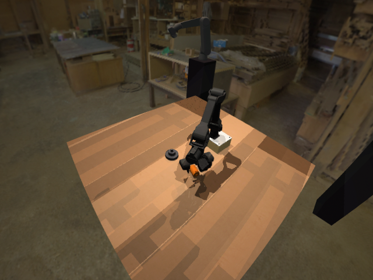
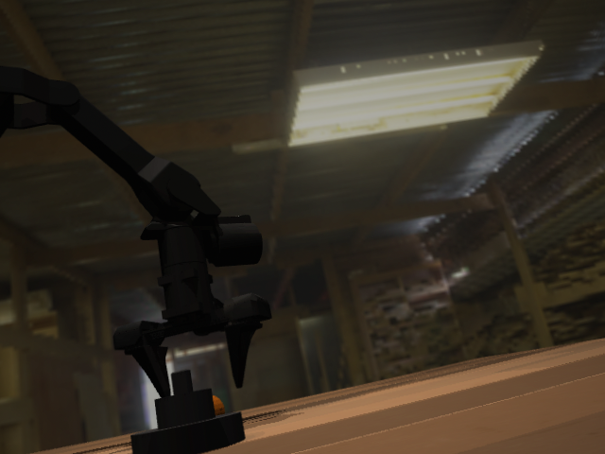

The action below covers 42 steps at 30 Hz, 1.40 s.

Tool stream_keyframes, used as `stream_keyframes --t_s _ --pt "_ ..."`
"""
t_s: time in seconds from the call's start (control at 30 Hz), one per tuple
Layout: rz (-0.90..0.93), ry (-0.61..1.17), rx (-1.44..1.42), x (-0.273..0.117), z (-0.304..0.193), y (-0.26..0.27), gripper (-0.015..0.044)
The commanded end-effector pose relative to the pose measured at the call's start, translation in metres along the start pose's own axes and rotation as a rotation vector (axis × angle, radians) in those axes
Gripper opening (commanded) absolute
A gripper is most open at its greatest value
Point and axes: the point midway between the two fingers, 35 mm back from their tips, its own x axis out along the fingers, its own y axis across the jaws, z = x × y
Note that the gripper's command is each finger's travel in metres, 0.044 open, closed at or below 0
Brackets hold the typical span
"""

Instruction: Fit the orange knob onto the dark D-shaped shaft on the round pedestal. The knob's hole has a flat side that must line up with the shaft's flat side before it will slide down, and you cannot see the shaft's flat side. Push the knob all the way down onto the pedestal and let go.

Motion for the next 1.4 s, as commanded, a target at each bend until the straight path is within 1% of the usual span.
stream_keyframes --t_s 0.0,0.5,0.73,0.77,1.1,1.37 --pt "0.005 -0.002 -0.005 0.009 0.000 0.001 0.0440" --pt "0.005 -0.002 -0.005 0.030 0.000 0.002 0.0440" --pt "0.005 -0.002 -0.005 0.030 0.000 0.002 0.0256" --pt "0.005 -0.002 -0.005 0.030 0.000 0.002 0.0240" --pt "0.005 -0.002 -0.005 0.030 0.000 0.002 0.0240" --pt "0.005 -0.002 -0.005 0.030 0.000 0.002 0.0187"
